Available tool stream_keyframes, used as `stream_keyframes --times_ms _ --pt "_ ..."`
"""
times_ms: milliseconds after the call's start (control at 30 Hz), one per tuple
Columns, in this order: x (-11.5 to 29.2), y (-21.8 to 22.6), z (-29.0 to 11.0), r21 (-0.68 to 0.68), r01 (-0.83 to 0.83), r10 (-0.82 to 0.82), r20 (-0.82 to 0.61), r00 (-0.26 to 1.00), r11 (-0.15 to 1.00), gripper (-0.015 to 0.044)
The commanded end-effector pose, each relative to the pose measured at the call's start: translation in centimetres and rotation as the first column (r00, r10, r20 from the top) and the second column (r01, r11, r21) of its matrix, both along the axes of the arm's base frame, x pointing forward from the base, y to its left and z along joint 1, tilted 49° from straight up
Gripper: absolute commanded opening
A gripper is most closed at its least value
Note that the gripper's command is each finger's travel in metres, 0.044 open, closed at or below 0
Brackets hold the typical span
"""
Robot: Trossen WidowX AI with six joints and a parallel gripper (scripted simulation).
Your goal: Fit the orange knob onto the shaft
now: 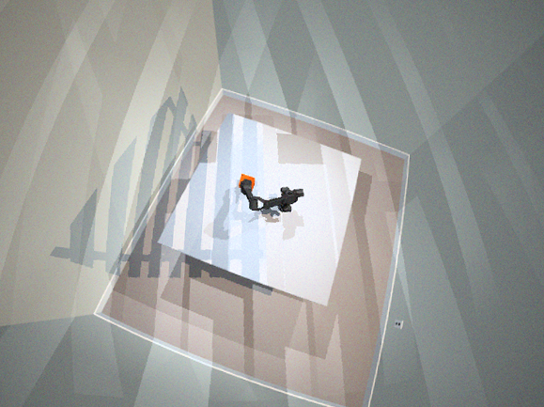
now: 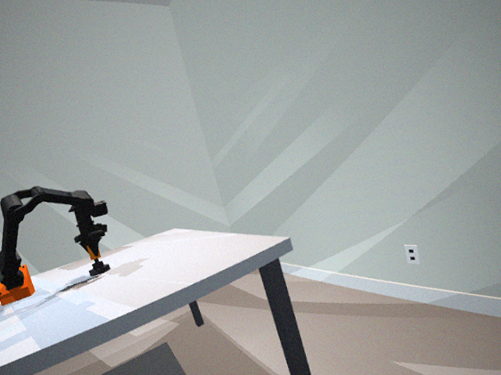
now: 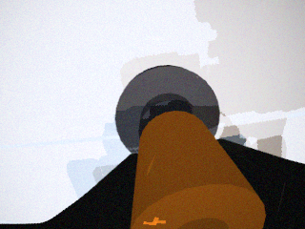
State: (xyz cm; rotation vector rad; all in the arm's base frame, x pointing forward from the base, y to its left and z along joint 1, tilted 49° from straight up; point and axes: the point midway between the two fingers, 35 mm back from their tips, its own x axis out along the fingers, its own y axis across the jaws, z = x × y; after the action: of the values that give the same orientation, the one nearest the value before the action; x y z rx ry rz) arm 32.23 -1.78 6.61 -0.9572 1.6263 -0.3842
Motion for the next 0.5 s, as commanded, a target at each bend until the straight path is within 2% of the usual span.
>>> stream_keyframes --times_ms 0,467 --pt "0.29 0.34 0.24 0.002 -0.048 0.048 -0.038 0.998 0.999 0.0000" --pt "-0.10 0.09 0.01 0.002 -0.048 0.048 -0.038 0.998 0.999 0.0000"
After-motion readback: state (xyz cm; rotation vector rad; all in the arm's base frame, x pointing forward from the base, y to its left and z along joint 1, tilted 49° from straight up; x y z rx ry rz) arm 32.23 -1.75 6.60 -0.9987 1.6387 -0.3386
